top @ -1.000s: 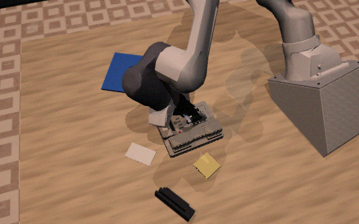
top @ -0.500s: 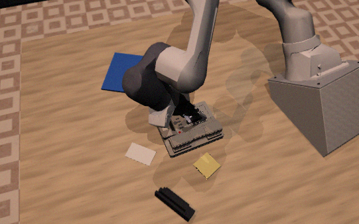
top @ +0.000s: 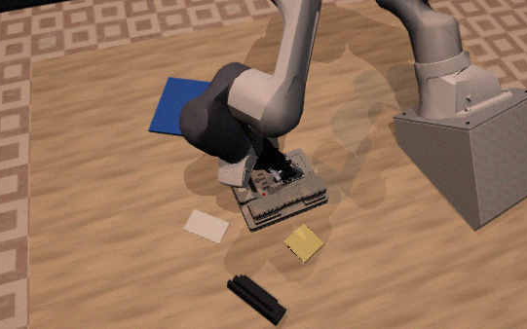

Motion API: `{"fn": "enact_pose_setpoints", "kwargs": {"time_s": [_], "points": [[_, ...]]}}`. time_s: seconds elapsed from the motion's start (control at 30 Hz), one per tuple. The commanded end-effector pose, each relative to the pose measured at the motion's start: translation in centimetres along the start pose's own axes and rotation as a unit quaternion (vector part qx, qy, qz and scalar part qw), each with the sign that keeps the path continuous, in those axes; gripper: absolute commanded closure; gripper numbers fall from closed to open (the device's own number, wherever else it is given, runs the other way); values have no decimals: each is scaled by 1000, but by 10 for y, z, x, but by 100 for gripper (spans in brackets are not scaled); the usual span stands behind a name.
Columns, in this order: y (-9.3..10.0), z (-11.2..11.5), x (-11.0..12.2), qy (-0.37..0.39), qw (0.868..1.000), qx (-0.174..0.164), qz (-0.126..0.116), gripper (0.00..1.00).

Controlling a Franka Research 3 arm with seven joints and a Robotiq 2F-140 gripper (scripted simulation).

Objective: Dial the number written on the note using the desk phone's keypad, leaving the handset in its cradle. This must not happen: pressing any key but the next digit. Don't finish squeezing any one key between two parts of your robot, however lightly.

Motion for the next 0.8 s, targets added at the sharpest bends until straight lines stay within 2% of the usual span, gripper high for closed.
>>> {"fn": "enact_pose_setpoints", "kwargs": {"time_s": [0.0,0.43,0.77], "points": [[1,0,0,-3,1000,0,-2,100],[9,6,0,-3,1000,0,-2,100],[12,2,14,-3,1000,0,-2,100]]}}
Point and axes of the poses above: the point where the finger pads meet when closed, its own y axis back along the fingers, its own x axis across the jaws, z = x × y, the point moved 9 cm from there along y, back along the fingers, and after that the axes turned 3 degrees about y, right-handed, at the moved point
